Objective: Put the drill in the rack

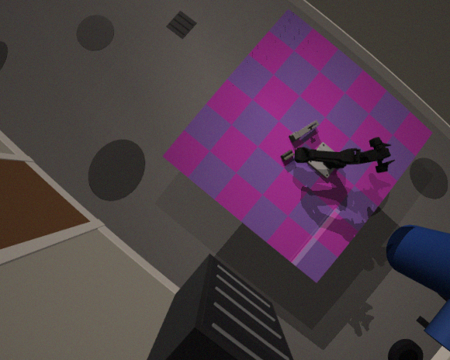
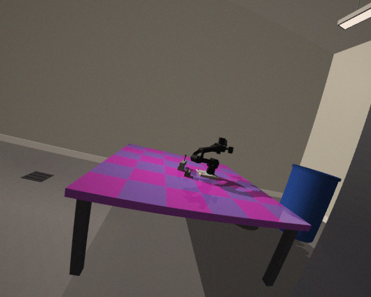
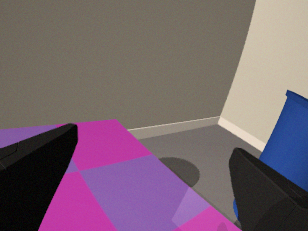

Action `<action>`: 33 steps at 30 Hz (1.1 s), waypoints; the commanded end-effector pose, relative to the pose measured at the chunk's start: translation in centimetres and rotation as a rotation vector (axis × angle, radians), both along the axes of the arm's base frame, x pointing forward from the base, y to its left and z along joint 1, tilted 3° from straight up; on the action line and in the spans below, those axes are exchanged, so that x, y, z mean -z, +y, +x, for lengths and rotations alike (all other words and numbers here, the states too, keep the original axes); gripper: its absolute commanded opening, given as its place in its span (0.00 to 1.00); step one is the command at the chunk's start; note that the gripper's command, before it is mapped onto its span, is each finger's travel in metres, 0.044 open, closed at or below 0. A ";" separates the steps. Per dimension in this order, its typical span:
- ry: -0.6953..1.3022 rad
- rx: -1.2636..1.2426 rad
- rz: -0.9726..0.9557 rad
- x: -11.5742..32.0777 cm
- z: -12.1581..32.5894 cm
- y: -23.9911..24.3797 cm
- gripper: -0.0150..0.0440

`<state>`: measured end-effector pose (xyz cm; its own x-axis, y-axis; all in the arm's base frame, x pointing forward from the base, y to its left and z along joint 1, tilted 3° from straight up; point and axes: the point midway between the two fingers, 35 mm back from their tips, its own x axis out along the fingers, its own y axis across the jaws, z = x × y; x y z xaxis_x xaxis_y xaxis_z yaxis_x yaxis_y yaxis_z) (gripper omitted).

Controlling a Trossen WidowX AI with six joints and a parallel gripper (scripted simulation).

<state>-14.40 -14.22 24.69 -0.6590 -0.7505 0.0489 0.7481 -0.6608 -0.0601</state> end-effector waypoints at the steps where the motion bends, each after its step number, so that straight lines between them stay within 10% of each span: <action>1: 0.000 0.000 0.000 0.0 0.0 0.0 0.89; 15: -0.151 -0.236 0.118 0.8 3.2 -3.9 0.26; 33: -0.331 -0.924 0.757 4.0 20.0 -9.0 0.25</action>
